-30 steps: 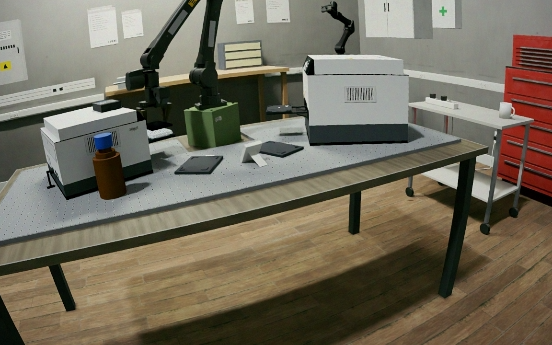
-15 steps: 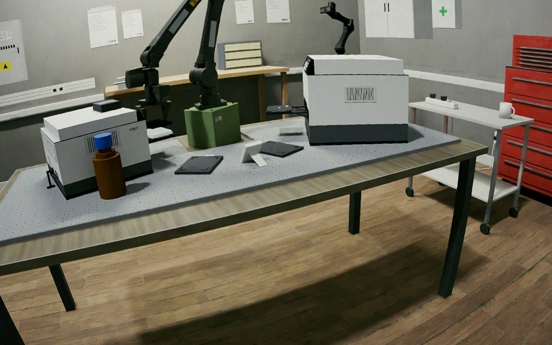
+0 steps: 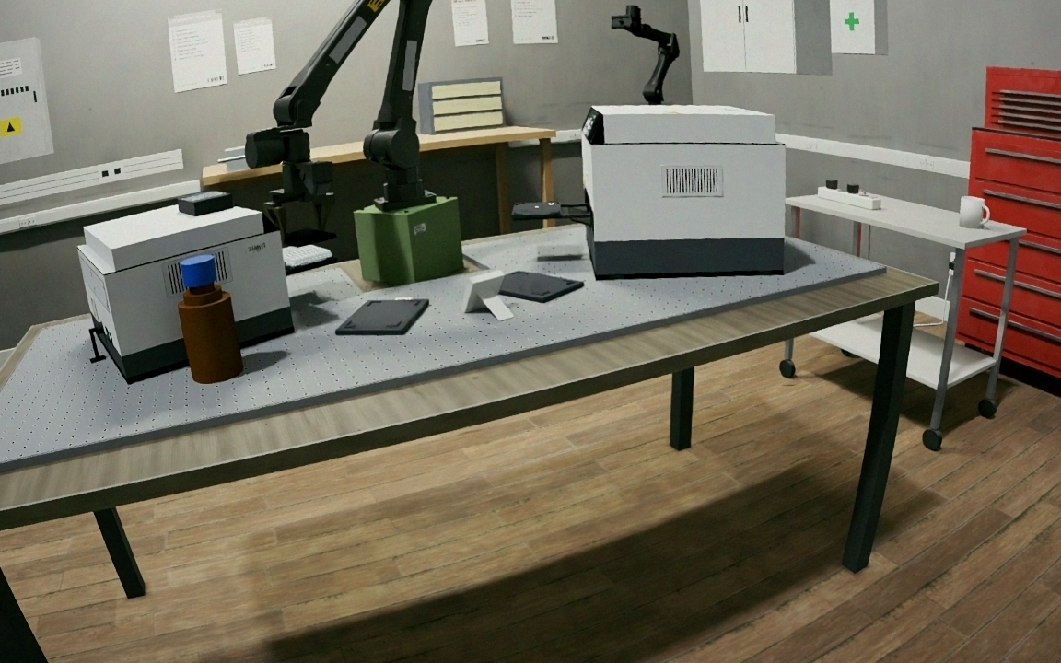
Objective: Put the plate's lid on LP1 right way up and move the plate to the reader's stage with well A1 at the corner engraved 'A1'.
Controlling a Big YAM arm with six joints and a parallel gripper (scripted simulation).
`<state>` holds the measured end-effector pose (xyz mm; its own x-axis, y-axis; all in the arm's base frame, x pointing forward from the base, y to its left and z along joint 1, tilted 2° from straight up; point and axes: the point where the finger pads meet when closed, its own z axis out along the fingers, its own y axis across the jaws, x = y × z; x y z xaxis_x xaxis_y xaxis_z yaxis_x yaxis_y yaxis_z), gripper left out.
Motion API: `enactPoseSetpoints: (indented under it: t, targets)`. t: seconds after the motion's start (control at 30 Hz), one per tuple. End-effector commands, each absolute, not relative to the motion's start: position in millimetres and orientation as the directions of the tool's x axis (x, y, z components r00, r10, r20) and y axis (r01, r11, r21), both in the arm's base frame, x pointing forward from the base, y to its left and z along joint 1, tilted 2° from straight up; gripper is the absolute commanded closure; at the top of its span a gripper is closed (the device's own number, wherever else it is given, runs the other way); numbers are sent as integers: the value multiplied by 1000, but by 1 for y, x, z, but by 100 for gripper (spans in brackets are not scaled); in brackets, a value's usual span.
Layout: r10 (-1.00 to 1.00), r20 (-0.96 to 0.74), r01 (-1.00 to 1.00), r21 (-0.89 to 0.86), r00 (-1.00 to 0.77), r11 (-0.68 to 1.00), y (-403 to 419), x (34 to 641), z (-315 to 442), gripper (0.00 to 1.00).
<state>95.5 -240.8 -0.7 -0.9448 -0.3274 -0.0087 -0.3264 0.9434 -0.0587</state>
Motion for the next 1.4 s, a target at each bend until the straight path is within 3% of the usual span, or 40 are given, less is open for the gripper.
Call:
enactPoseSetpoints:
  t: [0.0,1.37]
  targets:
    - [-304,-9,-302,-89,-953,949,-260,113,6,15]
    - [-332,-35,-327,-90,-943,941,-217,220,7,15]
